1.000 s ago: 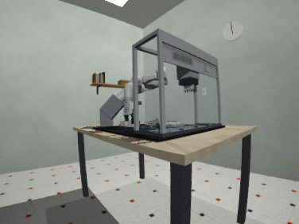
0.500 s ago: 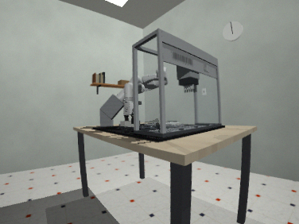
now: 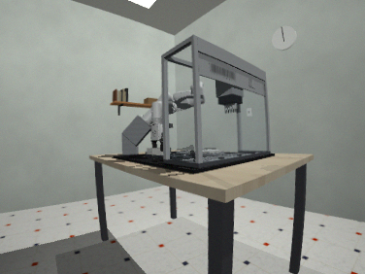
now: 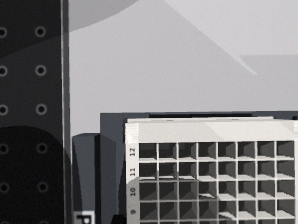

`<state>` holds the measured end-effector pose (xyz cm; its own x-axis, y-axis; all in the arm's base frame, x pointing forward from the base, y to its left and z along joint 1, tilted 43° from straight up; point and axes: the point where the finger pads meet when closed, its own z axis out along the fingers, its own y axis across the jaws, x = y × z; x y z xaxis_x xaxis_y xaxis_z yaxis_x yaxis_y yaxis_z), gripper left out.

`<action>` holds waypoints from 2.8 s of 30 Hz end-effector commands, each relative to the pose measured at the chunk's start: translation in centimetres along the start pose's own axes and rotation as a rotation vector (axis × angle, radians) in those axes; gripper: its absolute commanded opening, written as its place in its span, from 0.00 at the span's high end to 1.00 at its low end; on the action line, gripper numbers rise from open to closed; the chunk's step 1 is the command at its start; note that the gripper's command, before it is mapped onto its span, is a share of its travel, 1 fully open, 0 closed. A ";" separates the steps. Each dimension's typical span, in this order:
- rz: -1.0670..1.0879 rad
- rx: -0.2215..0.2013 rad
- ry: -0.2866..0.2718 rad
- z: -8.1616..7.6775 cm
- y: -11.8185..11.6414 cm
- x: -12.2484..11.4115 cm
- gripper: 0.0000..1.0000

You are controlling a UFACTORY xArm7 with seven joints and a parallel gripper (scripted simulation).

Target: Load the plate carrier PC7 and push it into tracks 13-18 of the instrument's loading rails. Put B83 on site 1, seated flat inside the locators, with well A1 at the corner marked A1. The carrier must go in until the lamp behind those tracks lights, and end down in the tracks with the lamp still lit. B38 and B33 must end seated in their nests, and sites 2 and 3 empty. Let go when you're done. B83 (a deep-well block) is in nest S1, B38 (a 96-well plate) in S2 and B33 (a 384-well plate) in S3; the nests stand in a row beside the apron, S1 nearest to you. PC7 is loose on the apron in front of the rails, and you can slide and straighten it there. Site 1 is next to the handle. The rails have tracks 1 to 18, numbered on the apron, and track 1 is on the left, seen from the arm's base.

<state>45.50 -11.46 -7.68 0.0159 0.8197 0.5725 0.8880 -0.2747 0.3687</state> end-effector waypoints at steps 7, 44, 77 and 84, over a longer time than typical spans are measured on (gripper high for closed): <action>0.001 -0.004 -0.004 -1.6 0.1 -0.2 0.00; 0.001 -0.004 -0.004 -7.1 0.1 -0.1 0.00; 0.001 -0.004 -0.004 -12.0 0.1 -0.1 0.00; 0.001 -0.004 -0.004 -12.8 0.1 -0.1 0.00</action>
<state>39.92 -17.60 1.22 0.0163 0.8199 0.5722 0.8876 -0.2753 0.3693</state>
